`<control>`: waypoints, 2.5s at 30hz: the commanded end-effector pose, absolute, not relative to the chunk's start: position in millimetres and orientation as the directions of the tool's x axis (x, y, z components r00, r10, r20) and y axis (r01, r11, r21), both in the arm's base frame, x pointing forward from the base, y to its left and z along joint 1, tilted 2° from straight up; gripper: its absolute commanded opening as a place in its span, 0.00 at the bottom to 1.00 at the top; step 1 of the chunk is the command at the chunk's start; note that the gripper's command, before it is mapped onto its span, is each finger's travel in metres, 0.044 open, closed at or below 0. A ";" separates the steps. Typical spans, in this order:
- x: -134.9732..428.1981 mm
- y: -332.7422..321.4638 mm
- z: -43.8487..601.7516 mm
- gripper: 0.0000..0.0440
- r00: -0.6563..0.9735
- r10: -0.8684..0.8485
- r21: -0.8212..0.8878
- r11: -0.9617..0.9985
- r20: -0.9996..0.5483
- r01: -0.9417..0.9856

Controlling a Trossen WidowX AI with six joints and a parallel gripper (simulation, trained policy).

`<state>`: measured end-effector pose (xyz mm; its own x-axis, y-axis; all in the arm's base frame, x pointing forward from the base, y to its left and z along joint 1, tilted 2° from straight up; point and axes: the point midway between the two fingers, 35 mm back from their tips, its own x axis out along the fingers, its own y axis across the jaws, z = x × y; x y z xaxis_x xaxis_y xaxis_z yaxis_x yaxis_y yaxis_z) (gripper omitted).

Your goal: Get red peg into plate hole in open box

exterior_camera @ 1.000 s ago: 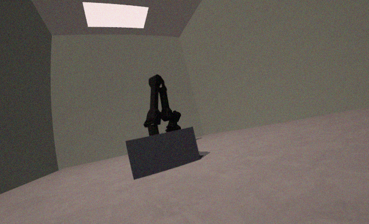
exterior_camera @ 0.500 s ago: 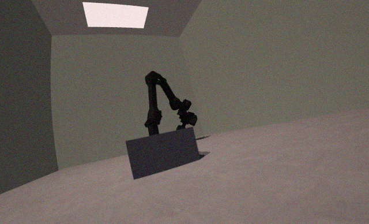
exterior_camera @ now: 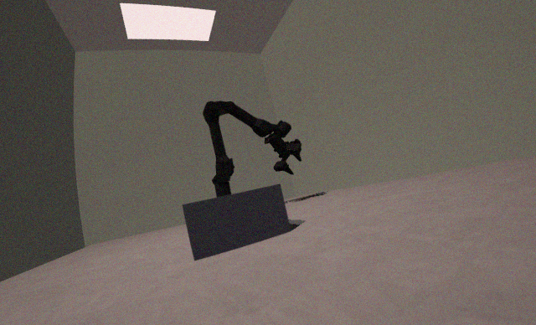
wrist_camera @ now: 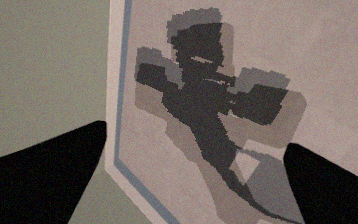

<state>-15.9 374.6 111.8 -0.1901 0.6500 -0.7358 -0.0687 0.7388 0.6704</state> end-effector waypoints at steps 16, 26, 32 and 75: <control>130.5 284.9 153.5 1.00 0.147 0.440 0.461 0.870 -0.886 0.173; 159.9 213.4 137.4 1.00 0.104 0.195 0.220 0.881 -0.975 0.418; 165.6 176.3 122.3 1.00 0.029 0.057 0.064 0.842 -0.998 0.535; 180.4 107.3 -11.9 0.99 -0.119 -0.216 -0.238 0.698 -0.969 0.675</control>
